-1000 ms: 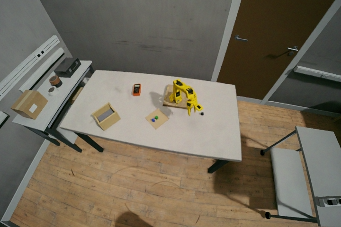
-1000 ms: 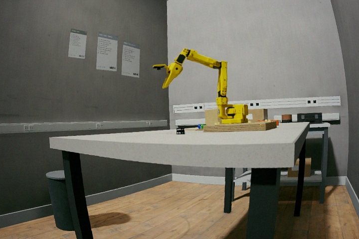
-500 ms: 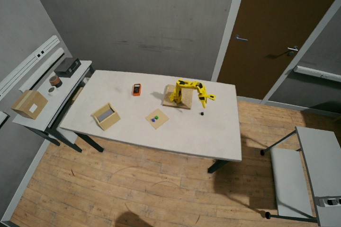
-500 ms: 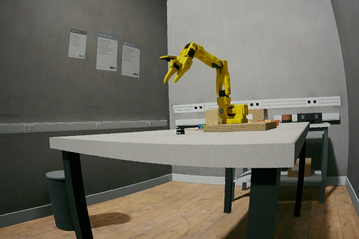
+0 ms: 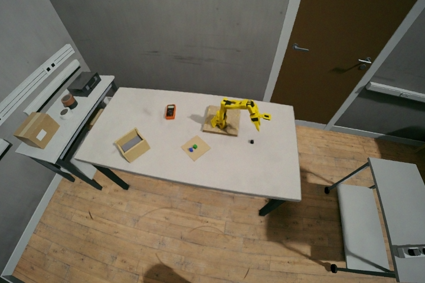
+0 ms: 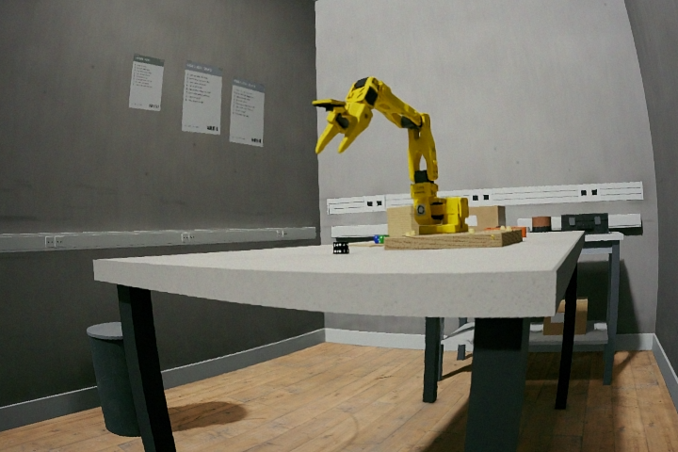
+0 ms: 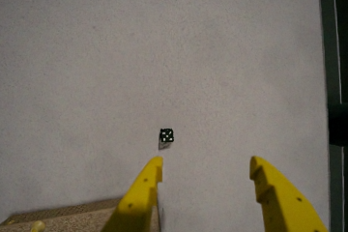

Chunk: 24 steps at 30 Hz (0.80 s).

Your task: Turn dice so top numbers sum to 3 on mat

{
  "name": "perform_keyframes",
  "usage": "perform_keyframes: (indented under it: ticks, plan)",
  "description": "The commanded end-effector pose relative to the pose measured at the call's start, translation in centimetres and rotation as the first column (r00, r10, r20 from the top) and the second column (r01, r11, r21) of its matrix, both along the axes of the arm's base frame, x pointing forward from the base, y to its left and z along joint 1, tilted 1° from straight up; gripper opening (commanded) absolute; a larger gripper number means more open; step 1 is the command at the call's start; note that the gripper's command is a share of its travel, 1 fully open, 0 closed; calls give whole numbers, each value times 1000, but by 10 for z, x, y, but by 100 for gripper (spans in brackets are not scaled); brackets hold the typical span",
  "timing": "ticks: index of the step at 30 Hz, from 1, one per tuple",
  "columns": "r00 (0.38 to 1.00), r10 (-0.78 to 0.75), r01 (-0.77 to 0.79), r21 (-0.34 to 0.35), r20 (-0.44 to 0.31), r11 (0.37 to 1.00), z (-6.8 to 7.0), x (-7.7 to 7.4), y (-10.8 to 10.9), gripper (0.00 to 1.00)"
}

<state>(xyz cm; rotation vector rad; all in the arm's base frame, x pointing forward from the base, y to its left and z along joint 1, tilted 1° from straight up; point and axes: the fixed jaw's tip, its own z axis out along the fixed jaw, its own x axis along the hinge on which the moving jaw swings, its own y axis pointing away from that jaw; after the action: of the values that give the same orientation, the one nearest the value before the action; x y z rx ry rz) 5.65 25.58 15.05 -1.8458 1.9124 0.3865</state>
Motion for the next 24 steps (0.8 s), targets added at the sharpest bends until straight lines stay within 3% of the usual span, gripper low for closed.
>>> perform_keyframes:
  ticks: [1, 9, 17, 19, 24]
  plan:
    - [1000, 15, -15, -18, -1, 1000, -3, -2, 0, 28]
    - [1000, 15, -16, -60, -12, 998, -13, -2, 1, 28]
    - [998, 8, -24, -257, -63, 966, -61, -2, 0, 28]
    - [998, 8, -24, -257, -63, 966, -61, -2, 0, 28]
    - [995, -4, -35, -389, -97, 921, -94, -3, -6, 28]
